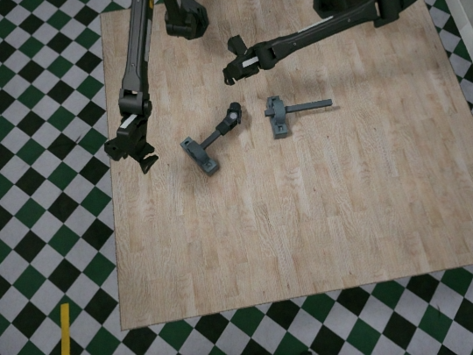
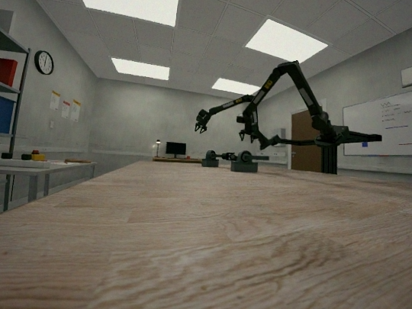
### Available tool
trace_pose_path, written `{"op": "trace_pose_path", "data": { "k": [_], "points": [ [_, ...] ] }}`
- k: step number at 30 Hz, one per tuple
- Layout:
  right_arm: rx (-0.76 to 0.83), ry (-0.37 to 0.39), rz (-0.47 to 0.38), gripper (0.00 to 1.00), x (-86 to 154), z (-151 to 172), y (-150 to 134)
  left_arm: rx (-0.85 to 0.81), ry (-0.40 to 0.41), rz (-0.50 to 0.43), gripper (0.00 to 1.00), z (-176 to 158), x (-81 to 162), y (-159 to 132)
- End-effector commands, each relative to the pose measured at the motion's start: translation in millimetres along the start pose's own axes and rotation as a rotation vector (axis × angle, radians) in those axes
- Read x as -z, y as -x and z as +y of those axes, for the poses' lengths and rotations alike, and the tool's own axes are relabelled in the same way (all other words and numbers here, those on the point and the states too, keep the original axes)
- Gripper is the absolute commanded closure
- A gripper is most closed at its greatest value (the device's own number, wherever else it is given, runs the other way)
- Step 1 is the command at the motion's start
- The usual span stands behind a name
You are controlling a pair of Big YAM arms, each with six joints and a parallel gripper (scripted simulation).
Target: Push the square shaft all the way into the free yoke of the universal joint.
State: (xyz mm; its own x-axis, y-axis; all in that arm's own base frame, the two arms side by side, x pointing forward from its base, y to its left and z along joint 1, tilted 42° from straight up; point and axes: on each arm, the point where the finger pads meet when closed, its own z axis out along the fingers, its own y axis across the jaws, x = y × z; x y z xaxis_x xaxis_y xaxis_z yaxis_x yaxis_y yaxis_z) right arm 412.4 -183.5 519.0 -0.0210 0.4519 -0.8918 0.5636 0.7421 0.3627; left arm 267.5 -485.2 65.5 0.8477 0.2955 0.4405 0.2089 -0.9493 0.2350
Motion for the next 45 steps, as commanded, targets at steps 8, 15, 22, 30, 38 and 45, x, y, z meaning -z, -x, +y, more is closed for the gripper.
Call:
{"op": "trace_pose_path", "data": {
  "k": [8, 15, 22, 30, 38, 45],
  "points": [
    [-0.002, 0.005, -0.012, 0.00, 4.2, 1.5, 5.3, 0.000, 0.010, 0.000, 0.00, 3.6, 3.9, 0.5],
    [-0.002, 0.005, -0.012, 0.00, 4.2, 1.5, 5.3, 0.000, 0.010, 0.000, 0.00, 3.6, 3.9, 0.5],
    [0.058, -0.011, 0.011, 0.25, -22.1, -10.4, -17.0, 0.134, 0.011, 0.016, 0.45, -11.3, 5.2, -28.6],
    [0.197, 0.040, 0.036, 0.25, -84.2, -34.7, -82.2, 0.532, 0.013, 0.086, 0.53, -78.8, 18.8, -131.7],
    [0.373, 0.109, 0.060, 0.25, -131.0, -77.7, -174.7, 0.851, -0.013, 0.182, 0.53, -168.9, 34.7, -206.3],
    [0.532, 0.214, 0.086, 0.25, -133.5, -133.7, -294.7, 1.084, -0.090, 0.298, 0.53, -272.8, 49.5, -249.0]
  ]
}}
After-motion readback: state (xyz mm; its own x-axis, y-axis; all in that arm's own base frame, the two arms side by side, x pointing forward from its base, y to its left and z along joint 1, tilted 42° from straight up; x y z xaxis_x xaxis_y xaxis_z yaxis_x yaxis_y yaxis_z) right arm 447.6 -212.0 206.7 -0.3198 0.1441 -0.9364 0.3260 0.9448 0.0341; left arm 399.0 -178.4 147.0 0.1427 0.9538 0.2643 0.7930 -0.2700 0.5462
